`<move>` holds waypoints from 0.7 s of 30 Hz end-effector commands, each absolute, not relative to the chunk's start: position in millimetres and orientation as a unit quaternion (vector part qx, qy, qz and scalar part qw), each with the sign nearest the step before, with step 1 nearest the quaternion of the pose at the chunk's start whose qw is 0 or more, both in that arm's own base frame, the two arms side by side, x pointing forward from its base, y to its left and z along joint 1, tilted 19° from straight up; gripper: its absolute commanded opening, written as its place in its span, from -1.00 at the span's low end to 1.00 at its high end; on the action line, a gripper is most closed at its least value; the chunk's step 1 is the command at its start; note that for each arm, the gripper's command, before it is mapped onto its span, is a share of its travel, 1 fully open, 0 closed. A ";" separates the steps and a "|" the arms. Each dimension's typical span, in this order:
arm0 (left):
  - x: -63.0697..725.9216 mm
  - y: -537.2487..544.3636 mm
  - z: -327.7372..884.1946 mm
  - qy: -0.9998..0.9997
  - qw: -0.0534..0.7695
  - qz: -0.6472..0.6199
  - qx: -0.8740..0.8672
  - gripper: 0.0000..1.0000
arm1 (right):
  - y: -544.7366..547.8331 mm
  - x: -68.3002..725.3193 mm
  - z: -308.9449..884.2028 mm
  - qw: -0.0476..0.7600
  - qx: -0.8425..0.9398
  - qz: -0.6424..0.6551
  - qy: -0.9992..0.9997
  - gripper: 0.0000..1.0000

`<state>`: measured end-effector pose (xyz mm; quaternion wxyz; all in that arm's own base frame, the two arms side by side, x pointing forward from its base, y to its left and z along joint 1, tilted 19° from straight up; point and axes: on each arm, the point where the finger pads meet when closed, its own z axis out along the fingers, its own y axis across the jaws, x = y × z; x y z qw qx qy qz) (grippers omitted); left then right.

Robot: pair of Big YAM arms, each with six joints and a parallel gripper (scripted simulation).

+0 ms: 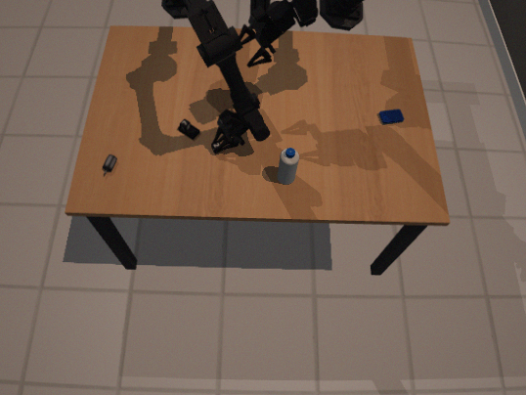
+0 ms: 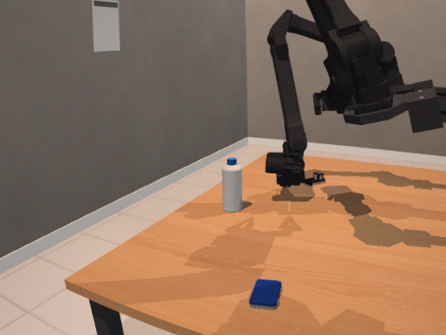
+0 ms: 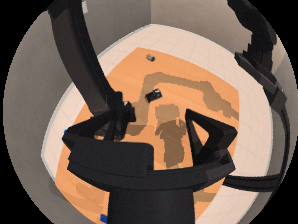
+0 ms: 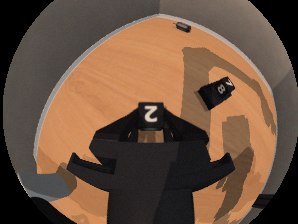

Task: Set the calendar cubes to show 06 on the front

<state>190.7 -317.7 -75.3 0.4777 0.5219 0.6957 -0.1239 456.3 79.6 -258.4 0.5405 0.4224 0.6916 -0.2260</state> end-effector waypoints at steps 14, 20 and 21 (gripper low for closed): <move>192.8 -318.4 -70.4 0.696 0.484 -0.128 0.514 1.00 | 73.4 458.1 -270.9 0.539 0.423 -0.230 0.692 -0.51; 192.8 -318.4 -70.4 0.696 0.484 -0.128 0.514 1.00 | 73.9 458.7 -273.7 0.539 0.422 -0.229 0.692 -0.51; 192.8 -318.4 -70.4 0.696 0.484 -0.128 0.514 1.00 | 72.7 459.5 -274.6 0.539 0.423 -0.230 0.692 -0.51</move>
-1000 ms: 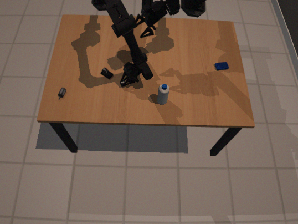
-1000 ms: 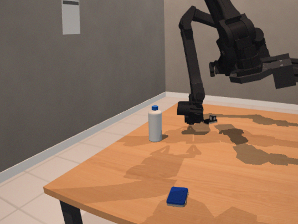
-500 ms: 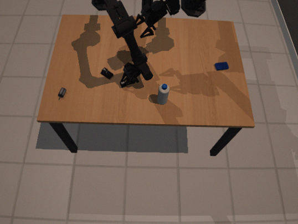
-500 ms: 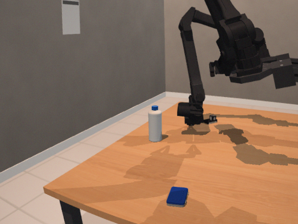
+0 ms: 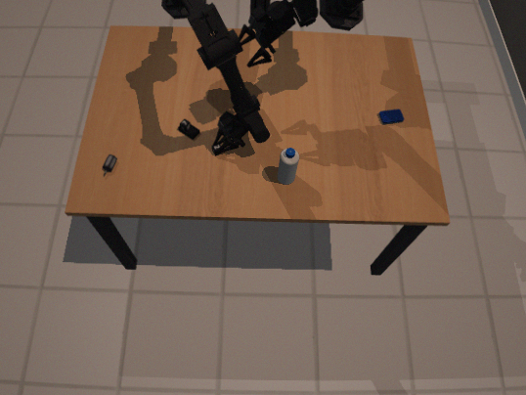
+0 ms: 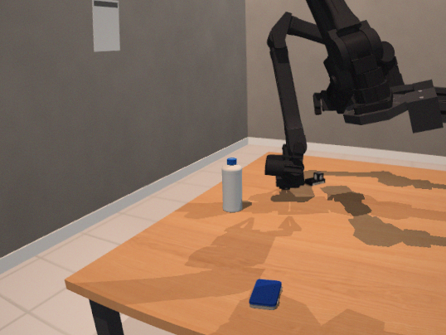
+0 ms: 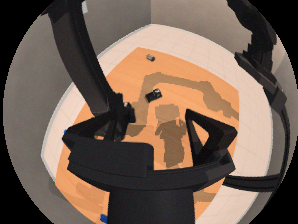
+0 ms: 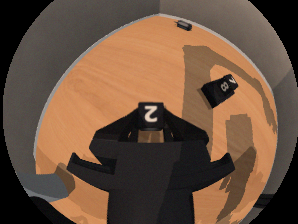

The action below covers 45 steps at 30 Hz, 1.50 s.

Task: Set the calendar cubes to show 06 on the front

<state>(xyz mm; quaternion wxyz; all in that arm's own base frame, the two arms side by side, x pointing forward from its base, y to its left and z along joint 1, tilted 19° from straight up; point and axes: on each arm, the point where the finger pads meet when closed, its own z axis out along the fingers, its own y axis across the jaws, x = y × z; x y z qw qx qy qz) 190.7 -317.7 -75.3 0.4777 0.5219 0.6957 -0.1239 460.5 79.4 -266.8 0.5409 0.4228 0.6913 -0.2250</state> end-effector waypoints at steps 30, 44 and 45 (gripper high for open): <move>192.8 -318.4 -70.4 0.696 0.484 -0.128 0.514 1.00 | 109.2 452.2 -243.4 0.559 0.435 -0.189 0.680 0.52; 192.8 -318.4 -70.4 0.696 0.484 -0.128 0.514 1.00 | 158.2 415.8 -238.0 0.551 0.438 -0.188 0.685 1.00; 192.8 -318.4 -70.4 0.696 0.484 -0.128 0.514 1.00 | 140.6 415.3 -241.9 0.541 0.432 -0.219 0.687 1.00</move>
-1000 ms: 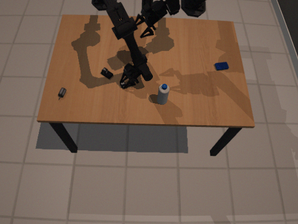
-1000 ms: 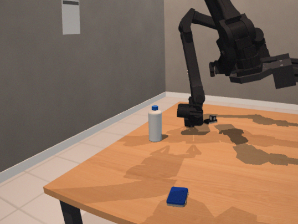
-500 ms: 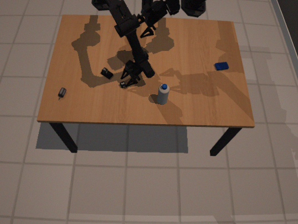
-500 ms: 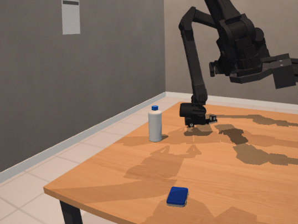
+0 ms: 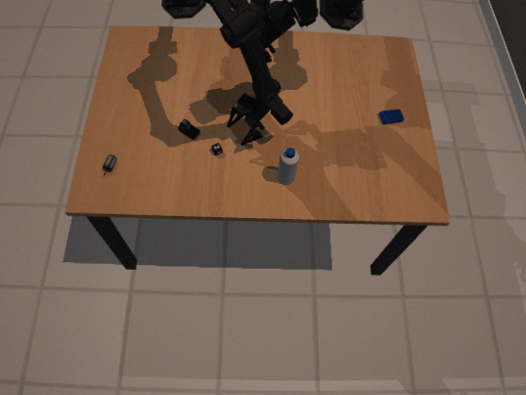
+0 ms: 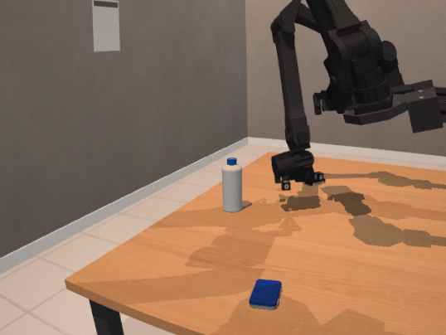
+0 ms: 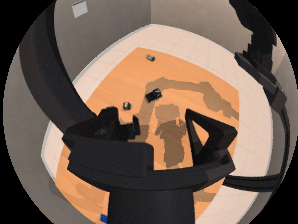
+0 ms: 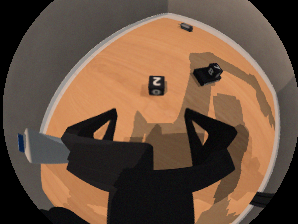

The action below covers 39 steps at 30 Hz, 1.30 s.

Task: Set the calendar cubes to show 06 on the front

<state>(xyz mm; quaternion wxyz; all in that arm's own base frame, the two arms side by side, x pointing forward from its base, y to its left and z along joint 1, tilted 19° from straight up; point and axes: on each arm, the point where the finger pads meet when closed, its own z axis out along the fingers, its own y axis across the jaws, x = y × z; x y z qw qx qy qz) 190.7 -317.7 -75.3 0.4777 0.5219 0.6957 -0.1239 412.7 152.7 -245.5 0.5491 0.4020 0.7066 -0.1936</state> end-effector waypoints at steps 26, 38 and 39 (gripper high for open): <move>192.8 -318.4 -70.4 0.696 0.484 -0.128 0.514 1.00 | 126.1 454.4 -230.9 0.289 0.177 -0.281 0.898 0.06; 192.8 -318.4 -70.4 0.696 0.484 -0.128 0.514 1.00 | 122.3 468.2 -223.7 0.219 0.027 -0.241 0.945 0.06; 192.8 -318.4 -70.4 0.696 0.484 -0.128 0.514 1.00 | 121.4 468.9 -223.0 0.213 0.012 -0.236 0.948 0.06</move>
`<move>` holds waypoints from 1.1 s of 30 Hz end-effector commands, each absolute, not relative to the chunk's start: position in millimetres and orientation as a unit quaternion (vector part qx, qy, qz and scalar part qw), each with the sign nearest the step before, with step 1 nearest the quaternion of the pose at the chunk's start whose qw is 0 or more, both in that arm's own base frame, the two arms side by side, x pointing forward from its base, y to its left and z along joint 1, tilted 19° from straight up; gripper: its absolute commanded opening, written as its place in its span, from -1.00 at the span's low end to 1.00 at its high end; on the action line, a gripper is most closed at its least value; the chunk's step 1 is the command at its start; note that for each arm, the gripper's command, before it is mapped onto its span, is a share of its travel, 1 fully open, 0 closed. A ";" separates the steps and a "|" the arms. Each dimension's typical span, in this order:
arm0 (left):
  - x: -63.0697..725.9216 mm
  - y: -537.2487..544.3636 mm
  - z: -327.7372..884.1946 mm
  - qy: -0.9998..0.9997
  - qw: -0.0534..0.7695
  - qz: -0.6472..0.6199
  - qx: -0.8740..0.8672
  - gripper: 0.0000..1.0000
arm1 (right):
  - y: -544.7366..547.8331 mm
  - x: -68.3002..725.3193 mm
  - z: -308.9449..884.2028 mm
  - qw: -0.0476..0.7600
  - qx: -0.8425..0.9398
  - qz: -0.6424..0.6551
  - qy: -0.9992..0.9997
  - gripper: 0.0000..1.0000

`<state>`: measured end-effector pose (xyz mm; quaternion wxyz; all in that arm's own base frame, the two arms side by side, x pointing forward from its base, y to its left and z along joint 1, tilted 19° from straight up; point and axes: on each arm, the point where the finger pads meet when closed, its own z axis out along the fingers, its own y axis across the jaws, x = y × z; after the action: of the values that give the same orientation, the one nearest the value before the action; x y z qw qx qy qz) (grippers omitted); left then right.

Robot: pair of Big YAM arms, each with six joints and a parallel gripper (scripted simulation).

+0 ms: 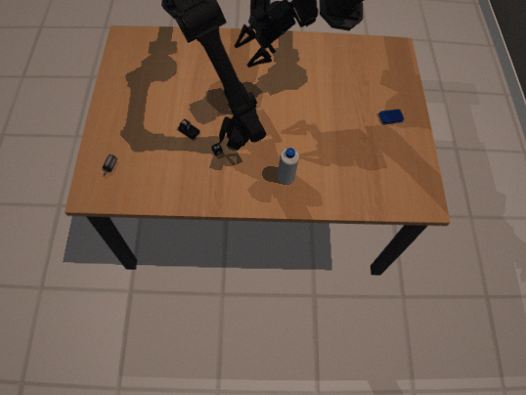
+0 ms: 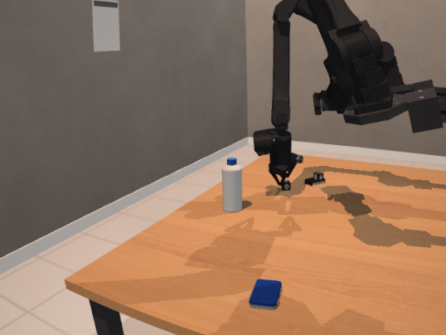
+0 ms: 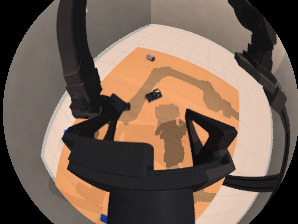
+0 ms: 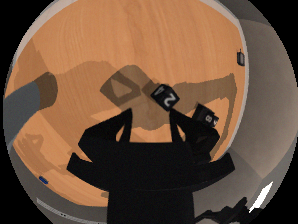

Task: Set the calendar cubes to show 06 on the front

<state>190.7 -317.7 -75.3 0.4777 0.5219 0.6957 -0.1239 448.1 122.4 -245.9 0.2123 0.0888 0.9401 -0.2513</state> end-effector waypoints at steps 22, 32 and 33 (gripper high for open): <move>192.8 -318.4 -70.4 0.696 0.484 -0.128 0.514 1.00 | 81.3 459.0 -225.8 0.123 -0.280 -0.126 0.944 0.06; 192.8 -318.4 -70.4 0.696 0.484 -0.128 0.514 1.00 | 89.0 459.7 -223.3 0.130 -0.270 -0.116 0.947 0.06; 192.8 -318.4 -70.4 0.696 0.484 -0.128 0.514 1.00 | 88.0 455.7 -233.2 0.122 -0.271 -0.116 0.948 0.06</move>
<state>190.7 -317.7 -75.3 0.4777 0.5219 0.6957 -0.1239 448.2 79.7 -237.8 0.1083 -0.2607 0.9522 -0.1166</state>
